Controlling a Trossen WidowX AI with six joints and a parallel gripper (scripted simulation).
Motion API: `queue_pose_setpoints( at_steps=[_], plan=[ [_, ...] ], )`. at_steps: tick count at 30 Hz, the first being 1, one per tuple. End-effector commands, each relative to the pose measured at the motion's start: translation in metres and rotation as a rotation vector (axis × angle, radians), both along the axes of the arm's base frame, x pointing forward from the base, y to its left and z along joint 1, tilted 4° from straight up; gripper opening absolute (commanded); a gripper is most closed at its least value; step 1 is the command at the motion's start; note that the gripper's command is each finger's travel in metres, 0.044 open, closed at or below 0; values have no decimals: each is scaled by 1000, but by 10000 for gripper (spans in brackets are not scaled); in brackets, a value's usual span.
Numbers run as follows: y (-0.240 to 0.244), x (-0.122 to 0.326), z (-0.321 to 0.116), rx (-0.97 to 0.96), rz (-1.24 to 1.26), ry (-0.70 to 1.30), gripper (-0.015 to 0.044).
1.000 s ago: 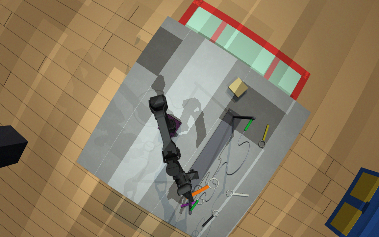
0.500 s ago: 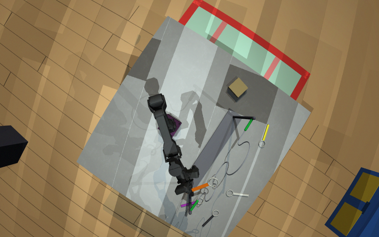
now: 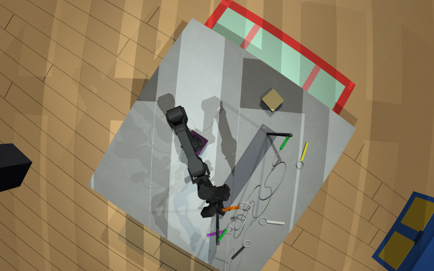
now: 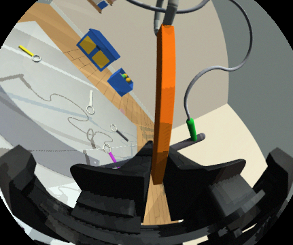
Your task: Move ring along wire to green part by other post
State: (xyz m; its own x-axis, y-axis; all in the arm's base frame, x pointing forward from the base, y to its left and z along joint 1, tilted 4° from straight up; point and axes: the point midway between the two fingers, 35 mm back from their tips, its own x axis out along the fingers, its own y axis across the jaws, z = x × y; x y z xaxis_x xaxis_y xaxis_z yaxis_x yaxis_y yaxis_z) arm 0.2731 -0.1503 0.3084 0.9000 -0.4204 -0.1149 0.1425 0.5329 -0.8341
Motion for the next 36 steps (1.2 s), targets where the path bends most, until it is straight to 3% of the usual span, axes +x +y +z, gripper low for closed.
queue_pose_setpoints(
  at_steps=[1, 23, 36],
  plan=[
    [9, 0, -14, 103, 5, 8, -150],
    [73, 0, -56, 626, 43, 32, -150],
    [107, -1, -62, 842, 60, 43, -150]
  ],
)
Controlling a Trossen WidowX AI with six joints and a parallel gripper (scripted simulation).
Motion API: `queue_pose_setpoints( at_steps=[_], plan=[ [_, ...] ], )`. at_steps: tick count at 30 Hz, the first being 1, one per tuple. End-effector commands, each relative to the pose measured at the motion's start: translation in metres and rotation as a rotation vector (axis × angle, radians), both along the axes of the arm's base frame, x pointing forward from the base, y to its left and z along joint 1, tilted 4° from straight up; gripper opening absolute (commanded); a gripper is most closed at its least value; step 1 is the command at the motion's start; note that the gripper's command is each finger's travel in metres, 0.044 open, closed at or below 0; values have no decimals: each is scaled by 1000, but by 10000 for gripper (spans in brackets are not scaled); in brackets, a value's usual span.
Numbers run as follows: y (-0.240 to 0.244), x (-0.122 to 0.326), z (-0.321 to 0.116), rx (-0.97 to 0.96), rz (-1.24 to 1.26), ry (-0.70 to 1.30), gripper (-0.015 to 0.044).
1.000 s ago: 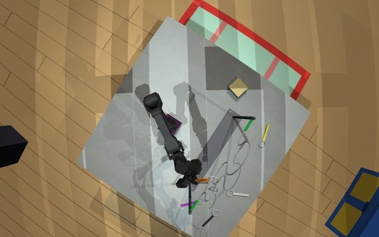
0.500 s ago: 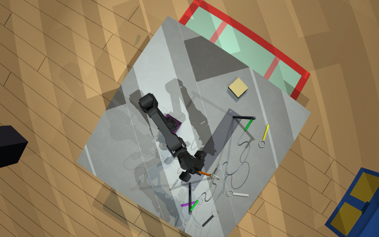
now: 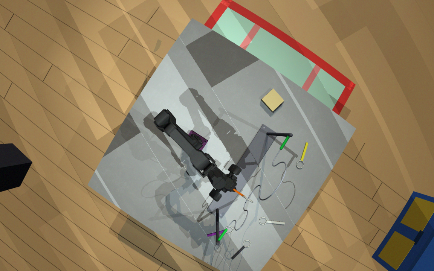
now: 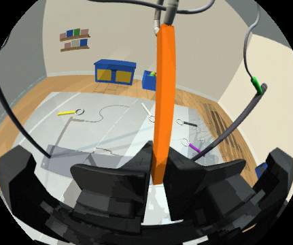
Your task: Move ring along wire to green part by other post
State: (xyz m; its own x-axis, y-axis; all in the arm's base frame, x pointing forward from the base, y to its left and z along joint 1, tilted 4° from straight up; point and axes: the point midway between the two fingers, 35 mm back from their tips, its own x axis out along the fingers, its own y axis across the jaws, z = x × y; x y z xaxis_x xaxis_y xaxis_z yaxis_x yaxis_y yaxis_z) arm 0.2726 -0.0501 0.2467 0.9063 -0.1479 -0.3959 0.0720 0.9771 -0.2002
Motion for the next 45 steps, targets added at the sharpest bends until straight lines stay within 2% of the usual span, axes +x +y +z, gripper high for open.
queue_pose_setpoints(
  at_steps=[1, 32, 45],
  plan=[
    [9, -1, 0, 54, 1, 2, -150],
    [57, -3, 0, 214, 14, 8, -150],
    [86, -5, 3, 371, 26, 15, -150]
  ],
)
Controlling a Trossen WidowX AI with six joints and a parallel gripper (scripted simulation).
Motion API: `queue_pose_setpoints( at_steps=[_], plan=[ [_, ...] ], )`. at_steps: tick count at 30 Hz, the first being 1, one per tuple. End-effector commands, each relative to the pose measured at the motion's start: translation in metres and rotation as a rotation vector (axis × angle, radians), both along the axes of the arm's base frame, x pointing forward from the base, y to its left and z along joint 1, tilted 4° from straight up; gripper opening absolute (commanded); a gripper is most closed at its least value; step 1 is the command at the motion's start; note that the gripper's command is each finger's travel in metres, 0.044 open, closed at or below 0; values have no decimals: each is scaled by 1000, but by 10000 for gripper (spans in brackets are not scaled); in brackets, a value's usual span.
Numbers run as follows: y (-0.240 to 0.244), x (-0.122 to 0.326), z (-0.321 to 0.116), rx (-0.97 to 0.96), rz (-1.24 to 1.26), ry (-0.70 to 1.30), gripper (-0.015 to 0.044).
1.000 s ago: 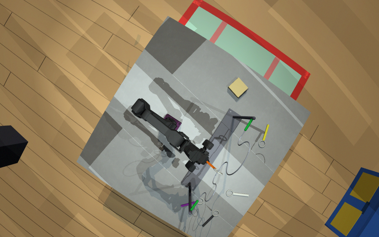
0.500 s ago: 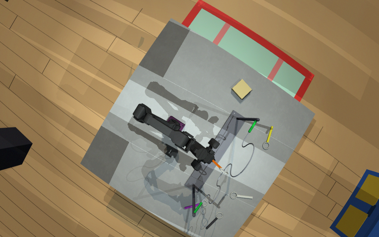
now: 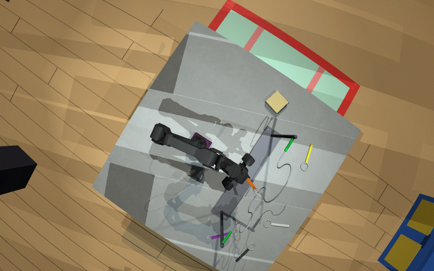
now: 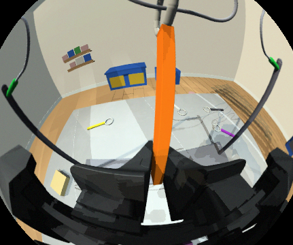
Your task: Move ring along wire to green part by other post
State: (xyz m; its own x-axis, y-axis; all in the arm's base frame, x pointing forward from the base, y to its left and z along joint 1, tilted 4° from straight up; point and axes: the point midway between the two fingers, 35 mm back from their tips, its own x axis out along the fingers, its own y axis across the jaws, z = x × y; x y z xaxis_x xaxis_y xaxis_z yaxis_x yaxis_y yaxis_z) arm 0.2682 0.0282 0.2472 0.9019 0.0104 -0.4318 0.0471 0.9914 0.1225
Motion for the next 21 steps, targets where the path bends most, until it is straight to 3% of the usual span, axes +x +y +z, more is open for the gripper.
queue_pose_setpoints(
  at_steps=[1, 21],
  plan=[
    [10, -1, 3, 62, 3, 2, -150],
    [69, -6, 32, 509, 38, 23, -150]
  ],
)
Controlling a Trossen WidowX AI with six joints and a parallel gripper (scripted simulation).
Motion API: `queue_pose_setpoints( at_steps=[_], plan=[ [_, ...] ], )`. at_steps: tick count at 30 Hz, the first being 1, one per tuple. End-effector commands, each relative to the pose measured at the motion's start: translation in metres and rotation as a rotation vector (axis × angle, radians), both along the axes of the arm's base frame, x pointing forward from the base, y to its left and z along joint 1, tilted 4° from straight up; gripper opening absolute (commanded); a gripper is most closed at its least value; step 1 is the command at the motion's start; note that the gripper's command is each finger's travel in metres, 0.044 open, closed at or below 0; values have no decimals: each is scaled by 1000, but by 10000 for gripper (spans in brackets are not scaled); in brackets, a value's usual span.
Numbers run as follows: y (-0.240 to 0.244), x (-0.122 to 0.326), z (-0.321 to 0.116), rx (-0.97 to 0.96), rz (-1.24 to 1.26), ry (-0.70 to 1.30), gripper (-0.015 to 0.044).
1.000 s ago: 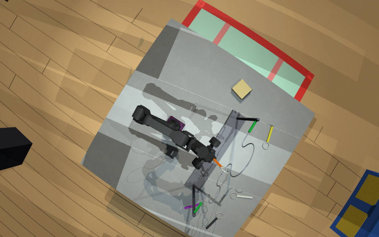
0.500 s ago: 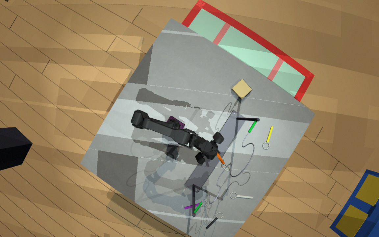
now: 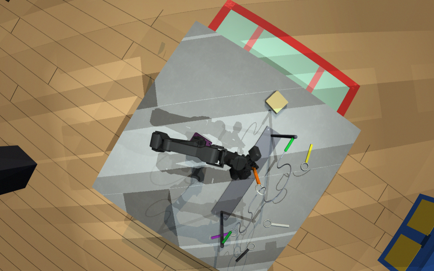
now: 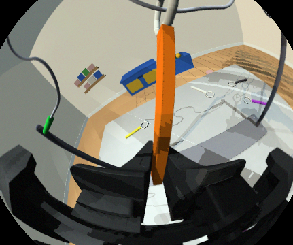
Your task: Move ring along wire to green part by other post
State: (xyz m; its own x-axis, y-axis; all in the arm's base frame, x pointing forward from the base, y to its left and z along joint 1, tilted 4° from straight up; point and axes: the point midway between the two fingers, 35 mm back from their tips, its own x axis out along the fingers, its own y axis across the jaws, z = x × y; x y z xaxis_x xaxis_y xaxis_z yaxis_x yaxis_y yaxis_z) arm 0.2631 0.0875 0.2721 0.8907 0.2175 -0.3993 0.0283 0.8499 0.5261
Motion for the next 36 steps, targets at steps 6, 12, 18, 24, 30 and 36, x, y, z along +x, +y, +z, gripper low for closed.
queue_pose_setpoints(
  at_steps=[6, 12, 18, 24, 30, 36],
  plan=[
    [25, -3, 22, 225, 23, 9, -150],
    [38, -5, 40, 374, 34, 16, -150],
    [48, -7, 59, 524, 46, 23, -150],
    [56, -9, 79, 673, 57, 30, -150],
    [60, -11, 100, 822, 69, 37, -150],
    [61, -13, 122, 970, 80, 44, -150]
  ],
)
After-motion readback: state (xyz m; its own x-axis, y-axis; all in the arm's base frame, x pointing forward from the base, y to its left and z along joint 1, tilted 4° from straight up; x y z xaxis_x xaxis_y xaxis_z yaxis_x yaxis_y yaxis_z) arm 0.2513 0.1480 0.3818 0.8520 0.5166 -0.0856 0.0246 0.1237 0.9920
